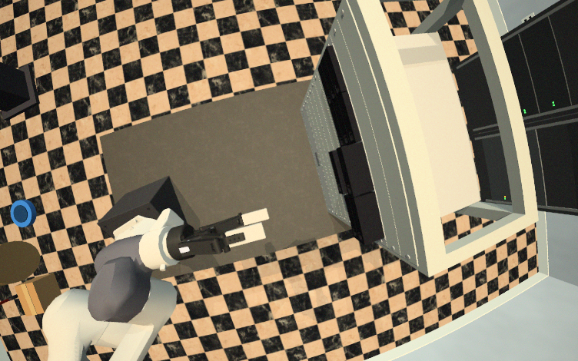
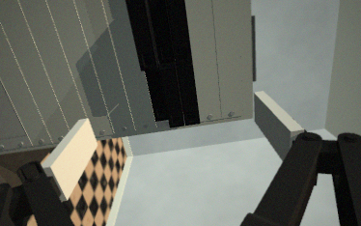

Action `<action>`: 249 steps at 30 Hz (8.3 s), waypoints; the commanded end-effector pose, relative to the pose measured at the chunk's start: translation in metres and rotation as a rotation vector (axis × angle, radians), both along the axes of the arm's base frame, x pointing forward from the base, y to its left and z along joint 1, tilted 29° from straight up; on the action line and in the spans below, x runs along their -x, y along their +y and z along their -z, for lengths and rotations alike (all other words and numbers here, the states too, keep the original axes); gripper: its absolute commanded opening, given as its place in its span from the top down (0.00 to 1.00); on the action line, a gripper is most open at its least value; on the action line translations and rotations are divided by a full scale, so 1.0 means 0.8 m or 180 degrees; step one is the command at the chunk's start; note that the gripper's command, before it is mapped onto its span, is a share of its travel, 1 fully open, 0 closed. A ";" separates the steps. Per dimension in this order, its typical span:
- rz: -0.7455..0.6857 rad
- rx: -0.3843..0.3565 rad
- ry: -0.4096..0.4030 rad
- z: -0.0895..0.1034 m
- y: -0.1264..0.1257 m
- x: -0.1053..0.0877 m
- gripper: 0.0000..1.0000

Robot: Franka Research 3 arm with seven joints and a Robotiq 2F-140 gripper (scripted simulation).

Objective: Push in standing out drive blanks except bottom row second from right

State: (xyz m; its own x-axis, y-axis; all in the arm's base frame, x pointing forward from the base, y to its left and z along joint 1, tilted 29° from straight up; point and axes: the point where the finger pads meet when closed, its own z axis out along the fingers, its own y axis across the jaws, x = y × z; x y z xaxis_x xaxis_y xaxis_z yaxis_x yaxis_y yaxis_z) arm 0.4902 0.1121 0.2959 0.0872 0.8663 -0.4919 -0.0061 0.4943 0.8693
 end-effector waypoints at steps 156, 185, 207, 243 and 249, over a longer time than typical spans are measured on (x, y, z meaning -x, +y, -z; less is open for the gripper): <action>-0.0002 -0.0029 0.0012 0.006 0.025 -0.109 1.00; -0.0002 -0.0029 0.0012 0.001 0.057 -0.203 1.00; -0.0002 -0.0029 0.0012 0.001 0.056 -0.204 1.00; -0.0002 -0.0029 0.0012 0.004 0.056 -0.204 1.00; -0.0002 -0.0029 0.0012 0.004 0.056 -0.204 1.00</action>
